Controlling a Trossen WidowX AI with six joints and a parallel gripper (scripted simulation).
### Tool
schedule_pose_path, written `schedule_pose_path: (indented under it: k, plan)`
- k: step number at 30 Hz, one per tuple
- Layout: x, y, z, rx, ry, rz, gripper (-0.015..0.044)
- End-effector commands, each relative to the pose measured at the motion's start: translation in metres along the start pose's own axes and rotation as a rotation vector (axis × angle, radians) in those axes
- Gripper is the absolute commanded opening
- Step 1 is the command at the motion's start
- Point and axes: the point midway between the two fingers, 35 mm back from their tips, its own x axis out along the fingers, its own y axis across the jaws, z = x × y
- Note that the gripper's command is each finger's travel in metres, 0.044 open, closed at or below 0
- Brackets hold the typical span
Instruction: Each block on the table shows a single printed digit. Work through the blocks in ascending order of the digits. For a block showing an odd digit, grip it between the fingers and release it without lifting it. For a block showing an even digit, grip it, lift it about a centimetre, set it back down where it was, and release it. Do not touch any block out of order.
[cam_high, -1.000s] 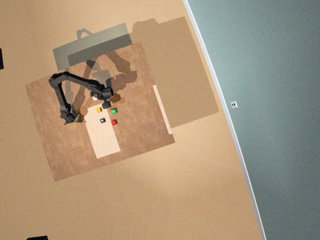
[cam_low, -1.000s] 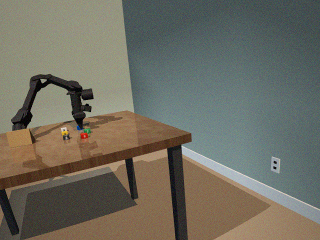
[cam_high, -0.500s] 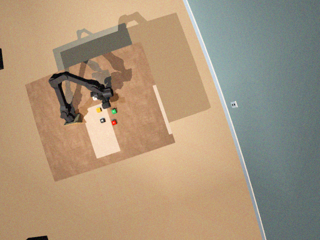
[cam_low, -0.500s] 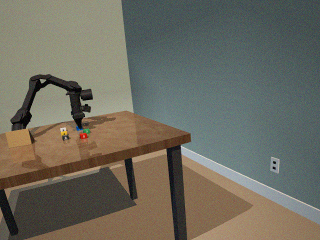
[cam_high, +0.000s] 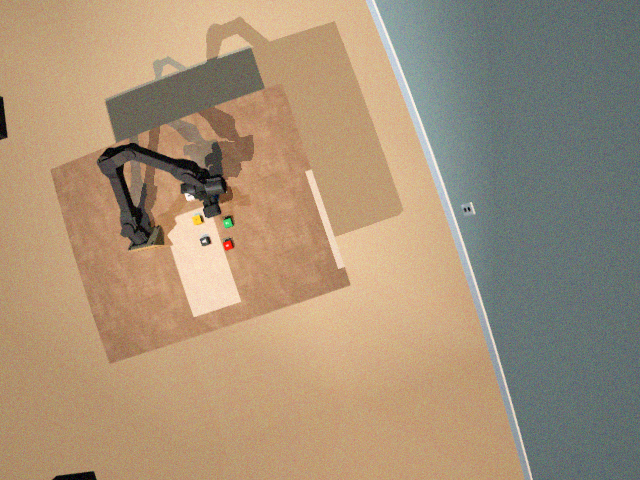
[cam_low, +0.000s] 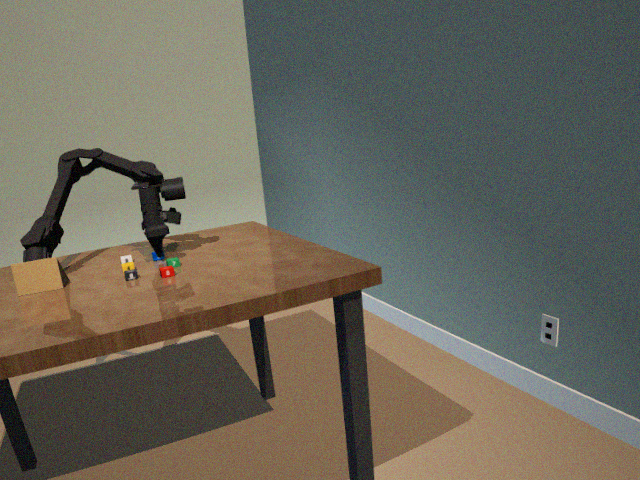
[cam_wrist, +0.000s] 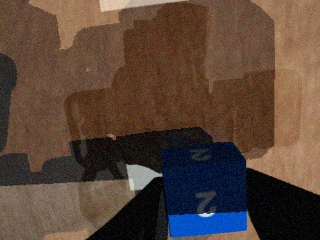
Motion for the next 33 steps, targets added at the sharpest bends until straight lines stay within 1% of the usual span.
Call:
schedule_pose_path:
  k: [1, 19, 33]
  plan:
    - [-0.008, 0.000, 0.002, -0.003, -0.006, 0.002, 0.0120]
    - [-0.013, 0.000, 0.001, -0.003, -0.006, 0.002, 0.0120]
    - [0.002, 0.000, 0.002, -0.003, -0.007, 0.002, 0.0120]
